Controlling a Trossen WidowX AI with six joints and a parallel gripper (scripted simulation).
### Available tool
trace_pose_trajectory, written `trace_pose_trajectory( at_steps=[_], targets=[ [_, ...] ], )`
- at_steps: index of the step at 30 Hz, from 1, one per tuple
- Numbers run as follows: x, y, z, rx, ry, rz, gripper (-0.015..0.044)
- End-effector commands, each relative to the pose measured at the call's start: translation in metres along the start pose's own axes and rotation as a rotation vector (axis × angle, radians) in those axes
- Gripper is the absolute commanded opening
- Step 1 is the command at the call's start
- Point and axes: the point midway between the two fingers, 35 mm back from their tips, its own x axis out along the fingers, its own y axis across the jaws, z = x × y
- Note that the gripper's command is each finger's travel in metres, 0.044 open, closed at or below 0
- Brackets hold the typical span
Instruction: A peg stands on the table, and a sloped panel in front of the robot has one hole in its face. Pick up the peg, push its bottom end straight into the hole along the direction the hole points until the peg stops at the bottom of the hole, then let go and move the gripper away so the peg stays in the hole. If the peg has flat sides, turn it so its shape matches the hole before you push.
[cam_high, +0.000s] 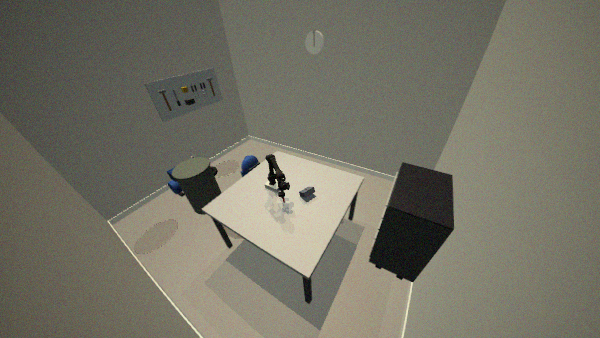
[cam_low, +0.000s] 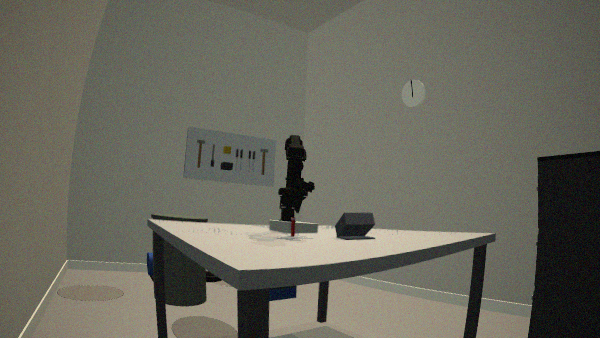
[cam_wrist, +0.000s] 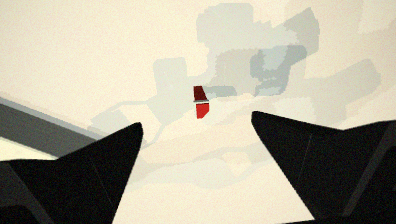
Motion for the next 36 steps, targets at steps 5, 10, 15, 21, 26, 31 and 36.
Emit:
trace_pose_trajectory(
  at_steps=[5, 10, 15, 21, 26, 31, 36],
  targets=[
    [0.002, -0.005, 0.003, 0.004, 0.015, -0.02, 0.044],
    [0.01, -0.006, 0.003, 0.004, 0.015, -0.02, 0.044],
    [0.018, -0.006, 0.003, 0.004, 0.015, -0.02, 0.044],
    [0.028, -0.007, 0.003, 0.004, 0.015, -0.02, 0.044],
    [0.036, -0.007, 0.003, 0.004, 0.015, -0.02, 0.044],
    [0.044, -0.007, 0.002, 0.004, 0.015, -0.02, 0.044],
    [0.052, -0.006, 0.002, 0.004, 0.015, -0.02, 0.044]
  ],
)
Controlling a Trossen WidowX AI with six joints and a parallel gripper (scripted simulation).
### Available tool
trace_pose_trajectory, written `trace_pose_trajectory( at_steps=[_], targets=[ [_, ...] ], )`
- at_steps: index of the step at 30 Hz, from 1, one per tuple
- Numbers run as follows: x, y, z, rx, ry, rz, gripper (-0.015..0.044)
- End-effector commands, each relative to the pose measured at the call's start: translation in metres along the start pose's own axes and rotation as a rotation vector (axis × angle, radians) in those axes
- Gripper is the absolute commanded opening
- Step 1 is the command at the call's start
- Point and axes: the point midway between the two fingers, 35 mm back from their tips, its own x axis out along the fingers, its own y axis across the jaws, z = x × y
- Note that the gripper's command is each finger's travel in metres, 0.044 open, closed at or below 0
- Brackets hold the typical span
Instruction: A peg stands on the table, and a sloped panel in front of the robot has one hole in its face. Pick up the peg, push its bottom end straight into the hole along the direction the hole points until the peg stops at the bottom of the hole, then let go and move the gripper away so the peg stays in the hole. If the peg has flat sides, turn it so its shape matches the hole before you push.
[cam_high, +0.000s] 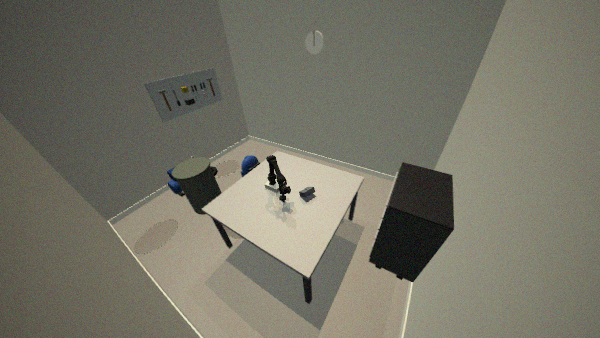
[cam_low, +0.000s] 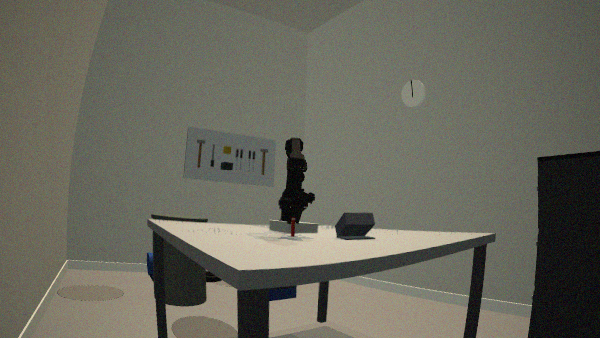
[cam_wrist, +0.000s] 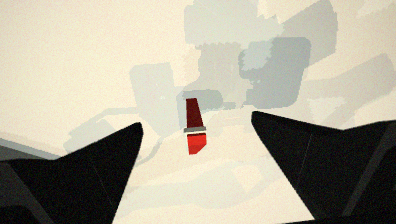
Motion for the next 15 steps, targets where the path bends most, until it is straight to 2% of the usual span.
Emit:
trace_pose_trajectory(
  at_steps=[1, 10, 15],
  targets=[
    [0.0093, 0.0027, -0.0021, 0.006, 0.008, 0.005, 0.044],
    [0.0164, 0.0034, -0.0027, 0.006, 0.008, 0.005, 0.044],
    [0.0132, 0.0017, -0.001, 0.0, 0.001, 0.003, 0.0309]
  ],
)
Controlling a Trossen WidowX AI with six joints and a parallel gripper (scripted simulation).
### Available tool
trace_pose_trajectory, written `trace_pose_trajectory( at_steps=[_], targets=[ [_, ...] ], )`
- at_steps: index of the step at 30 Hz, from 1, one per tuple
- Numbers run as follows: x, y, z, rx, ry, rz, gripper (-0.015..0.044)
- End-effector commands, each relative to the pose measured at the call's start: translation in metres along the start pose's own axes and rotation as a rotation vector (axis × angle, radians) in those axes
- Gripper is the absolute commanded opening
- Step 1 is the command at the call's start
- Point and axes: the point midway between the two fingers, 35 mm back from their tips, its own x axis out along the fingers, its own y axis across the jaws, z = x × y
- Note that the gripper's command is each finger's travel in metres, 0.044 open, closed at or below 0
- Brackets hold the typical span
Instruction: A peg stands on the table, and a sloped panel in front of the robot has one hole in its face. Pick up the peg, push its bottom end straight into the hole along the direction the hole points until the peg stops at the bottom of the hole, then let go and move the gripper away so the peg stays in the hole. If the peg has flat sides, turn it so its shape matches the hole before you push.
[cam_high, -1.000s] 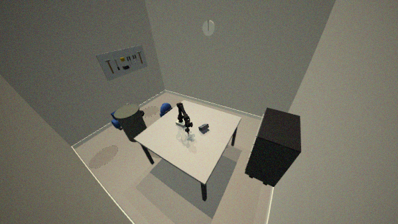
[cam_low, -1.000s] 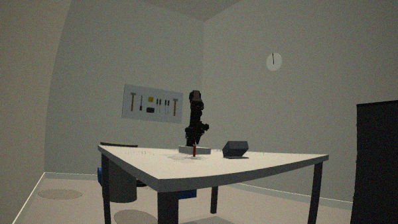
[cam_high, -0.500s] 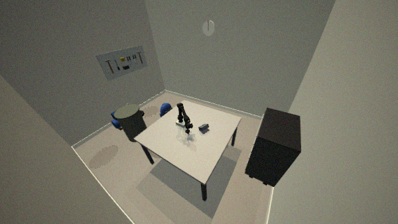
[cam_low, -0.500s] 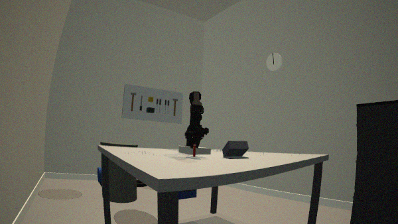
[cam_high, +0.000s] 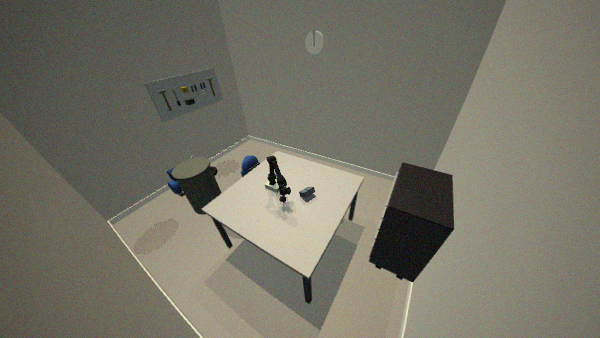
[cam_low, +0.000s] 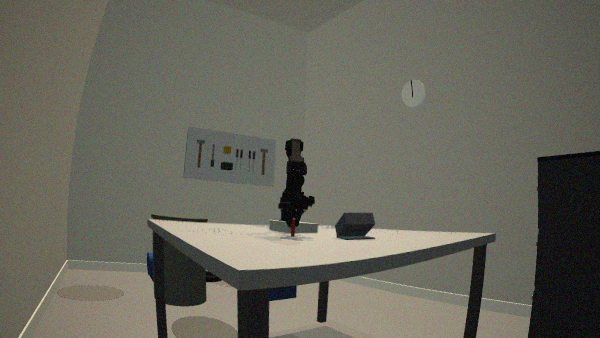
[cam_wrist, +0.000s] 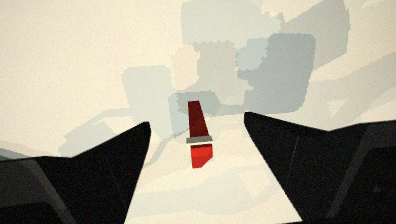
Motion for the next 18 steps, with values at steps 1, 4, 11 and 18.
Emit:
trace_pose_trajectory(
  at_steps=[1, 4, 11, 18],
  targets=[
    [-0.0003, -0.0001, 0.0001, 0.0, 0.0, 0.0, 0.0282],
    [-0.0003, -0.0001, 0.0001, 0.0, 0.0, 0.0, 0.0204],
    [-0.0003, -0.0001, 0.0001, 0.0, 0.0, 0.0, 0.002],
    [-0.0003, -0.0001, 0.0001, 0.0, 0.0, 0.0, 0.0]
  ],
)
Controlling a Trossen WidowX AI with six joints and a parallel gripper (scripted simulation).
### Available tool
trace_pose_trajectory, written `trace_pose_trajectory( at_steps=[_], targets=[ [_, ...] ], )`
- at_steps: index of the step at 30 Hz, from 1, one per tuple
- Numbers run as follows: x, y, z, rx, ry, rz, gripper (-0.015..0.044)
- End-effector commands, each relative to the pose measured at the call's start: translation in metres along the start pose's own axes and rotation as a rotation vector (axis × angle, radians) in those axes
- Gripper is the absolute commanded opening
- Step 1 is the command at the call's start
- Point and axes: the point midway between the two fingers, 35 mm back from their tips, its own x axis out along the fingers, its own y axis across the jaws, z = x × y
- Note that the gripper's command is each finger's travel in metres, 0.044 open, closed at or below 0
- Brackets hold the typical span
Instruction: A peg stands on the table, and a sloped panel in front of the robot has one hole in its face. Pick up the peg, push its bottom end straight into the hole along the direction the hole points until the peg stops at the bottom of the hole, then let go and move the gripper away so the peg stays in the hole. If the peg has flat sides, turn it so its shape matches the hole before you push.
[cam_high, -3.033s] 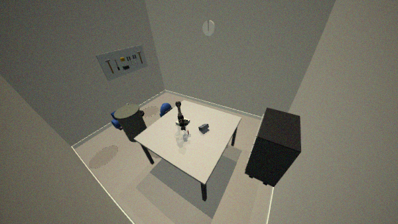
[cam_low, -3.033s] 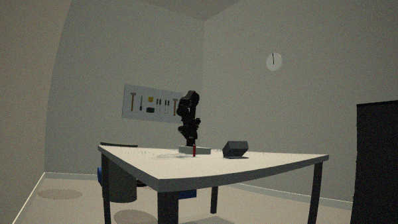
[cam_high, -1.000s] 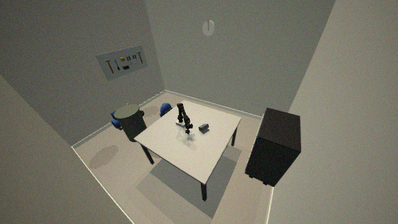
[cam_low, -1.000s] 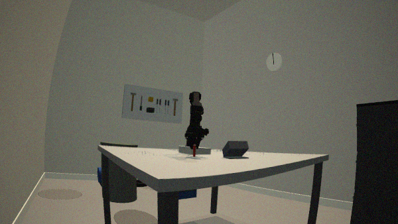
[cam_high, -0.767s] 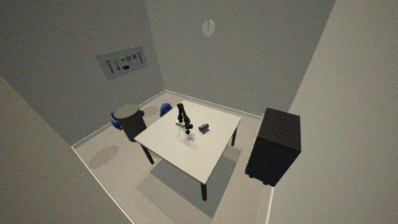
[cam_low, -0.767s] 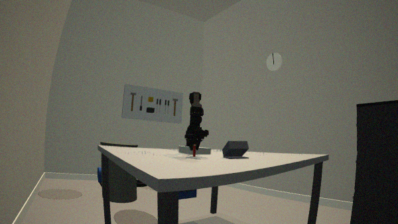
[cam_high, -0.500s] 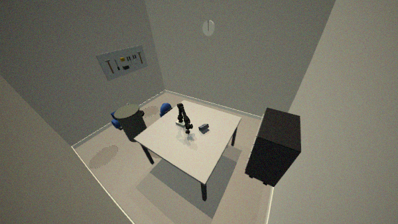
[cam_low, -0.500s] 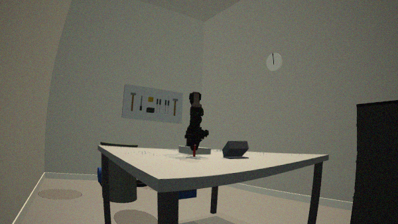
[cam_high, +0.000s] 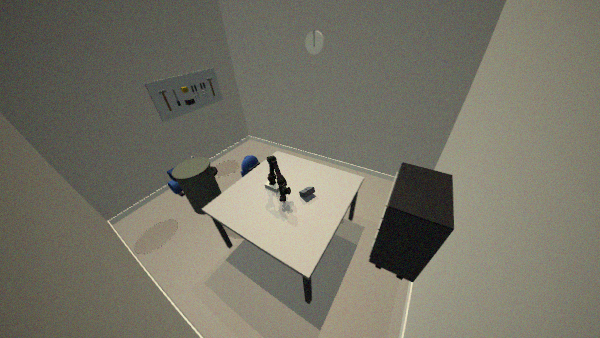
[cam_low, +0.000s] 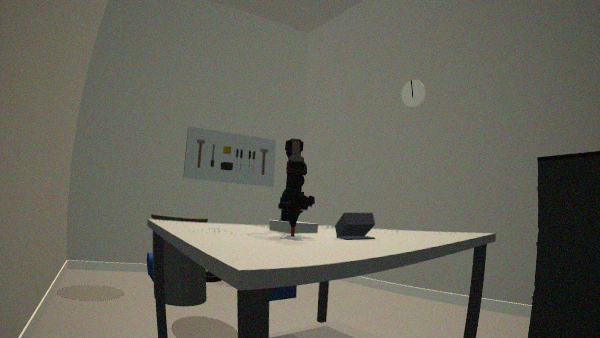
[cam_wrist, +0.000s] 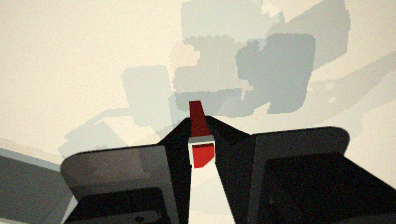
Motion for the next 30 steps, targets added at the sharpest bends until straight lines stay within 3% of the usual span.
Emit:
trace_pose_trajectory(
  at_steps=[1, 22, 30],
  targets=[
    [0.0, 0.0, 0.0, 0.0, 0.0, -0.001, 0.0],
    [-0.078, 0.001, 0.001, 0.006, 0.006, 0.002, 0.0],
    [-0.081, 0.003, 0.004, 0.017, 0.008, -0.005, 0.0]
  ],
)
